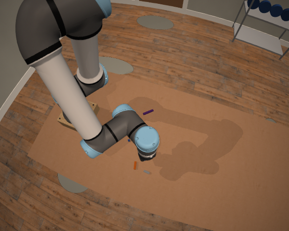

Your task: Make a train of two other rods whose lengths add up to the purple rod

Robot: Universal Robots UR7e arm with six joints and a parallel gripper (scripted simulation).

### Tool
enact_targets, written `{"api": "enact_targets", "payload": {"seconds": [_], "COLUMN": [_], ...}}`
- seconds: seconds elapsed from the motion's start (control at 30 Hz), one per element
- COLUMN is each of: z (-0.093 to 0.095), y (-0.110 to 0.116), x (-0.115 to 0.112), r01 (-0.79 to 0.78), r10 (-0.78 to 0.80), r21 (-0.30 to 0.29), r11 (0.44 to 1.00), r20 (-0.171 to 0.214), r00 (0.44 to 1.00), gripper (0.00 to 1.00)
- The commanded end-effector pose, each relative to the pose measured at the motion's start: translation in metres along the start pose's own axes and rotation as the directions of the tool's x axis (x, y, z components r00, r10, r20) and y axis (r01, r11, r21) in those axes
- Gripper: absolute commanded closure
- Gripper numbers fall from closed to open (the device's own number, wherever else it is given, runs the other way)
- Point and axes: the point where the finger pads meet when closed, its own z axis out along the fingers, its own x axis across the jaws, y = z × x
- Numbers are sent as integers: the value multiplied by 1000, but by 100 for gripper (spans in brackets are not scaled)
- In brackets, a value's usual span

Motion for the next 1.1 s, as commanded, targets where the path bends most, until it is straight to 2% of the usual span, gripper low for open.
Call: {"api": "enact_targets", "payload": {"seconds": [0.0, 0.03, 0.1, 0.13, 0.2, 0.23, 0.3, 0.33, 0.8, 1.07], "z": [0, 0, 0, 0, 0, 0, 0, 0, -2, -22], "y": [0, 0, 0, 0, 0, 0, 0, 0, 0, 0], "x": [0, 0, 0, 0, 0, 0, 0, 0, 0, 0], "r01": [0, 0, 0, 0, 0, 0, 0, 0, 0, 0], "r10": [0, 0, 0, 0, 0, 0, 0, 0, 0, 0], "r21": [-1, -1, -1, -1, -1, -1, -1, -1, -1, -1], "r11": [1000, 1000, 1000, 1000, 1000, 1000, 1000, 1000, 1000, 1000], "r20": [-1, -1, -1, -1, -1, -1, -1, -1, -1, -1], "r00": [1000, 1000, 1000, 1000, 1000, 1000, 1000, 1000, 1000, 1000], "gripper": [70, 64, 64, 58, 58, 52, 52, 46, 46, 46]}}
